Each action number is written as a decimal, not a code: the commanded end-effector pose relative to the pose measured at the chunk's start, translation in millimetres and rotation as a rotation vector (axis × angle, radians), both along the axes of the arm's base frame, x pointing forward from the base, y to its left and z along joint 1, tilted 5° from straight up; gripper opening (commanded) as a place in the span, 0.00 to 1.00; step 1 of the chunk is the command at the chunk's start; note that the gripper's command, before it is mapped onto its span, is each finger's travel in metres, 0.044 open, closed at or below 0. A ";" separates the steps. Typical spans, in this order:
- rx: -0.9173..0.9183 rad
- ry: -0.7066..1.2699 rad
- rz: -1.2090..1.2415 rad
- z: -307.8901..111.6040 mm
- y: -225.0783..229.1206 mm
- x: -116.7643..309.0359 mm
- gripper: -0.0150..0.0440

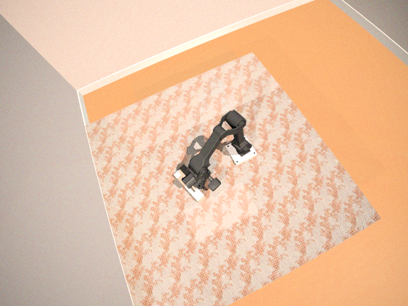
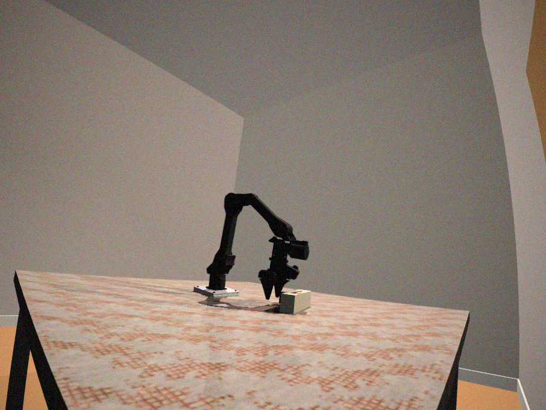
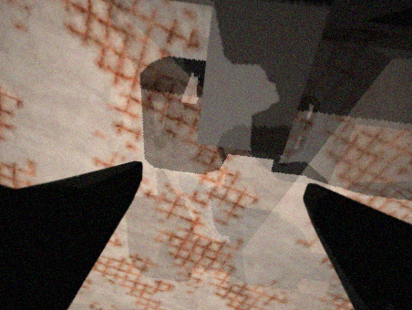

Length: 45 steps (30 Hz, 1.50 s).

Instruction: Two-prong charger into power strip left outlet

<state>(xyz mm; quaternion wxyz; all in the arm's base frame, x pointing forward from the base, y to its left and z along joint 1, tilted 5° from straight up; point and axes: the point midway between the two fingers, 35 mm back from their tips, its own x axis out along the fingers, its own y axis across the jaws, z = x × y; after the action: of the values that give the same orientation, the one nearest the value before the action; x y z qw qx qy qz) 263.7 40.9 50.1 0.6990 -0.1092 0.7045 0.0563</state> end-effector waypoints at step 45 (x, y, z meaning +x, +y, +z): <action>0.114 -0.610 -0.086 75.9 6.8 1.5 1.00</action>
<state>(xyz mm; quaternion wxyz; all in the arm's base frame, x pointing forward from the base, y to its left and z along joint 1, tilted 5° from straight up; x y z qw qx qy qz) 264.7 48.1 125.6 0.8838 -0.0527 0.4636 0.0331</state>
